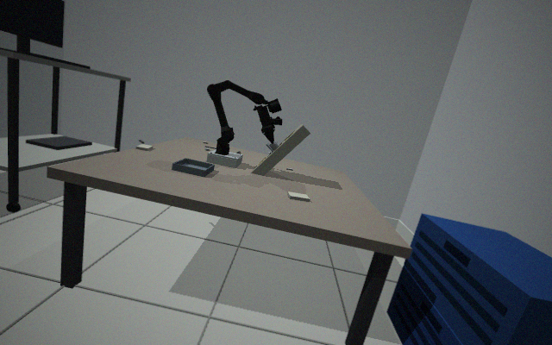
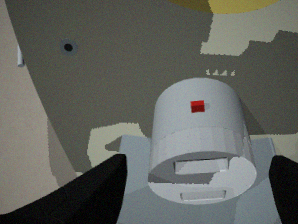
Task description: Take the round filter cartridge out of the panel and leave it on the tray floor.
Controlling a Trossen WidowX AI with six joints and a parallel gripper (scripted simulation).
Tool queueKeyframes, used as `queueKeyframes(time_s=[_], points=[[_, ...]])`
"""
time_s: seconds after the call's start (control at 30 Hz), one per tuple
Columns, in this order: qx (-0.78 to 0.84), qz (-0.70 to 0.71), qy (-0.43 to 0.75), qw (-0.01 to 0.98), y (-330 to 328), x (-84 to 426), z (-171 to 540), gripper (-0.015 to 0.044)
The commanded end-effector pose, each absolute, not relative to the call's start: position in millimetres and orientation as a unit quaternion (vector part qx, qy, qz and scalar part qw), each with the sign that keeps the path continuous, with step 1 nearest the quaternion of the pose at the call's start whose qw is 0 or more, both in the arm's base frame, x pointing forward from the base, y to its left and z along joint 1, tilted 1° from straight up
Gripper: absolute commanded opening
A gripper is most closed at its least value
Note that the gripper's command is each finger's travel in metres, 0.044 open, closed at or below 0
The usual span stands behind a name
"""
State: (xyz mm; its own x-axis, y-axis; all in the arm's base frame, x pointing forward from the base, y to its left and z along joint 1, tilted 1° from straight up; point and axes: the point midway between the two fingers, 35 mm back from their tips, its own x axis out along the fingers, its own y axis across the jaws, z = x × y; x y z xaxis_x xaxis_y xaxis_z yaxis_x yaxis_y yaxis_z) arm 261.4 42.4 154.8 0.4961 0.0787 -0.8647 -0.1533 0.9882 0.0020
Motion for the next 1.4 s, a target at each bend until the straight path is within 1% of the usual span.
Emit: queueKeyframes(time_s=[0.0,0.17,0.27,0.5,0.73,1.0,1.37], points=[[-0.036,0.064,0.498,0.864,42.4,264.5,147.8,0.0305],[-0.036,0.064,0.498,0.864,42.7,266.8,142.9,0.0305],[-0.037,0.067,0.498,0.864,43.0,265.1,146.5,0.0226],[-0.037,0.067,0.498,0.864,43.0,265.1,146.5,0.0179],[-0.038,0.067,0.498,0.864,43.6,270.3,153.8,0.0],[-0.038,0.066,0.497,0.864,44.7,279.4,167.6,0.0],[-0.038,0.066,0.498,0.864,41.5,258.4,218.6,0.0]])
